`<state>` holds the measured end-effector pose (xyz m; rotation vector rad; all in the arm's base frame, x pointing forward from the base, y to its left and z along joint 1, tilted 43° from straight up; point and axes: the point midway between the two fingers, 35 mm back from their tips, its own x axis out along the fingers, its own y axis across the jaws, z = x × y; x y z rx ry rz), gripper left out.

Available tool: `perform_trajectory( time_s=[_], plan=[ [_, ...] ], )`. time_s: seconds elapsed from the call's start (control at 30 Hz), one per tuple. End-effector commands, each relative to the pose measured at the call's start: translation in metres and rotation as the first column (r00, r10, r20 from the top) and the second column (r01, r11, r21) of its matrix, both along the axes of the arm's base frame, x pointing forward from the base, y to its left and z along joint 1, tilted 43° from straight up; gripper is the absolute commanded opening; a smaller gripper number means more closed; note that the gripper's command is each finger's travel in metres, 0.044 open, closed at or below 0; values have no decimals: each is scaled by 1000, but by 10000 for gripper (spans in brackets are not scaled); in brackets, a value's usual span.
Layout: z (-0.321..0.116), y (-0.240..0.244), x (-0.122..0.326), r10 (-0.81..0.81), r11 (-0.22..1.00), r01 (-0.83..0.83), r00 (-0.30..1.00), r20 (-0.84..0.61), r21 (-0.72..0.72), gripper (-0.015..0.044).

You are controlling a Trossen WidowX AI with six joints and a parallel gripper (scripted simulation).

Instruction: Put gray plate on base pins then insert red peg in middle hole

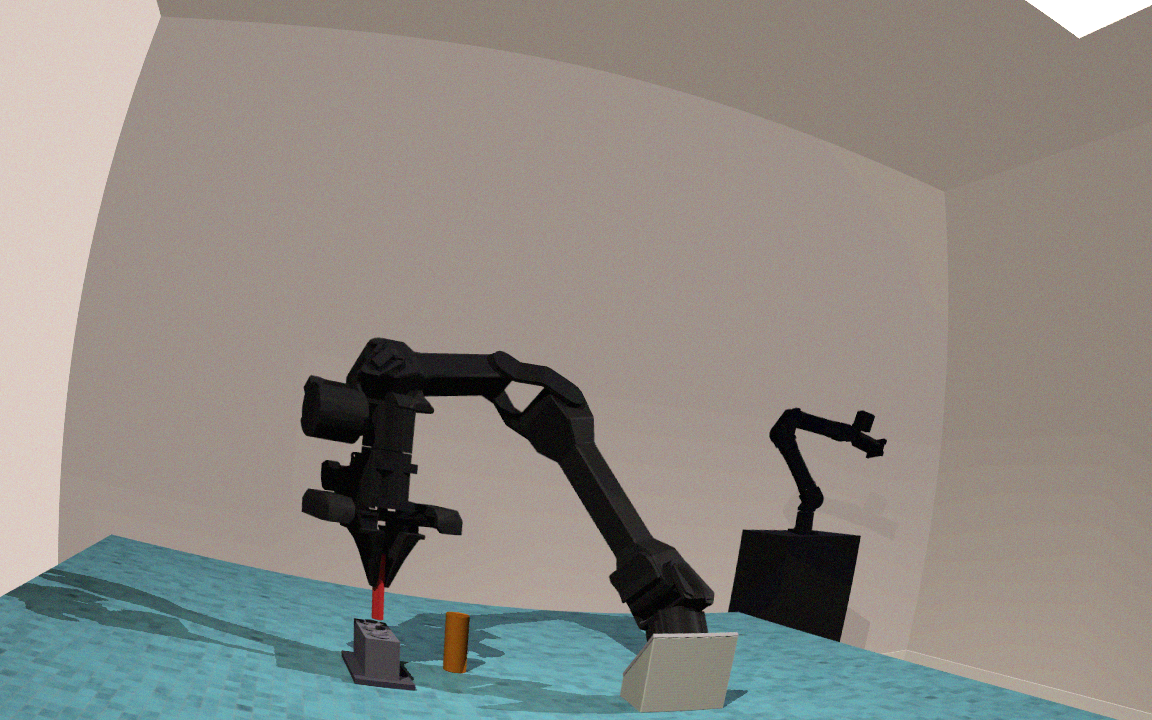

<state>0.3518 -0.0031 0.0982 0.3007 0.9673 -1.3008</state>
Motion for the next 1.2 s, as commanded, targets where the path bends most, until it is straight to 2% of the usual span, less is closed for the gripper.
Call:
perform_trajectory(
  time_s=[0.0,1.17],
  plan=[
    [0,0,0,4,1000,-4,1000,-2,-4,0],
    [2,-2,1,0,1000,0,1000,1,-1,0]
  ],
)
